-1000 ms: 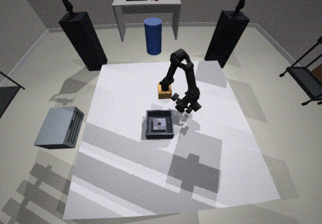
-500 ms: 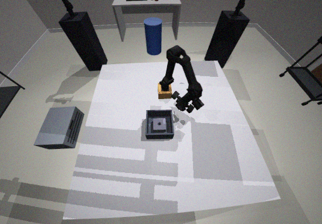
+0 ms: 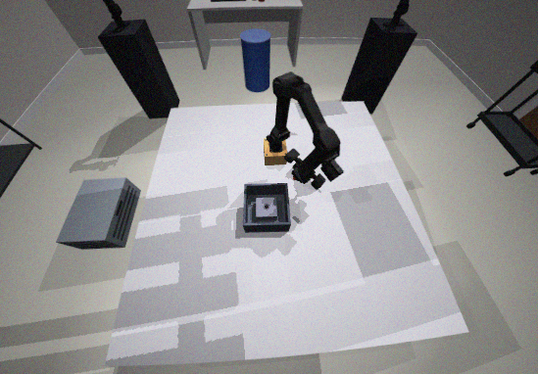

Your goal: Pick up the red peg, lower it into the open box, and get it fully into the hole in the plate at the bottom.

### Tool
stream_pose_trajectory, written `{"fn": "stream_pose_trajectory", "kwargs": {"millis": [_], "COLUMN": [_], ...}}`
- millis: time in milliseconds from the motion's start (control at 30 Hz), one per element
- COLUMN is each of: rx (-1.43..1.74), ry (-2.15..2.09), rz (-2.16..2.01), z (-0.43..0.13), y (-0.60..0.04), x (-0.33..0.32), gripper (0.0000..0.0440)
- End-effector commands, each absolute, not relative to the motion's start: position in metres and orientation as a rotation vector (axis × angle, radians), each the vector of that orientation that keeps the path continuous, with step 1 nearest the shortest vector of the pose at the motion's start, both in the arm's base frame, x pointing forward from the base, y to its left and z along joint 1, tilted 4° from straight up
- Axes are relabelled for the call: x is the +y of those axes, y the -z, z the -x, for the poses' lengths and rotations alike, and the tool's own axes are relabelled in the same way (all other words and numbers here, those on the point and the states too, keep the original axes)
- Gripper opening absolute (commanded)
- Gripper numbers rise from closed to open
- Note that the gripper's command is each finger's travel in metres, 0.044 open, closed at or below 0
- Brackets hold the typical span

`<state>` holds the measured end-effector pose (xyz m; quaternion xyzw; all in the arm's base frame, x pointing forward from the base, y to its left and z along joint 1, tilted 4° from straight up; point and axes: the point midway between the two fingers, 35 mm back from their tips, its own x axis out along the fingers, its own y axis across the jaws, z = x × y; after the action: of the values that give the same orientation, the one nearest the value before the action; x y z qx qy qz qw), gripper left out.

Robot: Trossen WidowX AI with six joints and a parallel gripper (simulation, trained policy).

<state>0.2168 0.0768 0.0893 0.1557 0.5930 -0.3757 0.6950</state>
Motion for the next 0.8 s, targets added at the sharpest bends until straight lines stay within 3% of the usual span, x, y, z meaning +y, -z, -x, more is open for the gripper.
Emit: {"fn": "stream_pose_trajectory", "kwargs": {"millis": [0, 767], "rx": [1.288, 1.19], "ry": [0.85, 0.956], "rz": [-0.378, -0.536], "z": [-0.225, -0.291], "y": [-0.102, -0.111], "x": [0.069, -0.012], "gripper": [0.0, 0.0]}}
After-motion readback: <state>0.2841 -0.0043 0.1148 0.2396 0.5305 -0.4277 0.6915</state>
